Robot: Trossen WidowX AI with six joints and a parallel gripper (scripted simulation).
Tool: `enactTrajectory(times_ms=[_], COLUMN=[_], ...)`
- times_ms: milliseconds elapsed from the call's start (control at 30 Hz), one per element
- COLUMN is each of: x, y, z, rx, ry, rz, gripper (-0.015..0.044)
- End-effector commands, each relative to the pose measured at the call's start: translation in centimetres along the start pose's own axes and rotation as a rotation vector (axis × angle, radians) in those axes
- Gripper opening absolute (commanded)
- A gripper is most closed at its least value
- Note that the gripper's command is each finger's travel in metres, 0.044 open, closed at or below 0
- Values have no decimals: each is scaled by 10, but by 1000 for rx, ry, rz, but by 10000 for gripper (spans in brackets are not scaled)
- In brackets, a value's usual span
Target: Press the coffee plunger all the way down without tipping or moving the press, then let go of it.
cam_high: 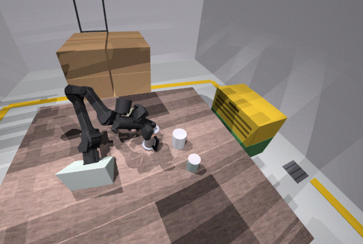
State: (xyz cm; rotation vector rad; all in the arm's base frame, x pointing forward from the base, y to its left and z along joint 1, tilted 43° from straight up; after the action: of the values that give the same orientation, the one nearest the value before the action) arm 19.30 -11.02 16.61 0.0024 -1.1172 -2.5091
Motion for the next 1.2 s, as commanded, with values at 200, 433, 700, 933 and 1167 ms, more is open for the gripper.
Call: enactTrajectory(times_ms=[200, 433, 700, 933, 1167], x=[-2, -1, -1, -1, 0], y=[-1, 0, 0, 0, 5], z=[-2, -1, -1, -1, -1], rx=[-12, -2, -2, -2, 4], ry=[8, 3, 3, 3, -10], rz=[12, 1, 1, 1, -15], gripper=[120, 120, 198, 382, 440])
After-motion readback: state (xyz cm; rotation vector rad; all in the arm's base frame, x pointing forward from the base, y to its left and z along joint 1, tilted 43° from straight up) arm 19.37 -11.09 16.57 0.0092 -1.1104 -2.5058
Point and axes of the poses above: the point midway between the two fingers, 35 mm back from their tips, its own x axis back along the fingers, its own z axis across the jaws, y = z × x, the point moved 10 cm from there along x, back along the fingers, and after that the axes turned 5 degrees about -x, right-handed, at the moved point
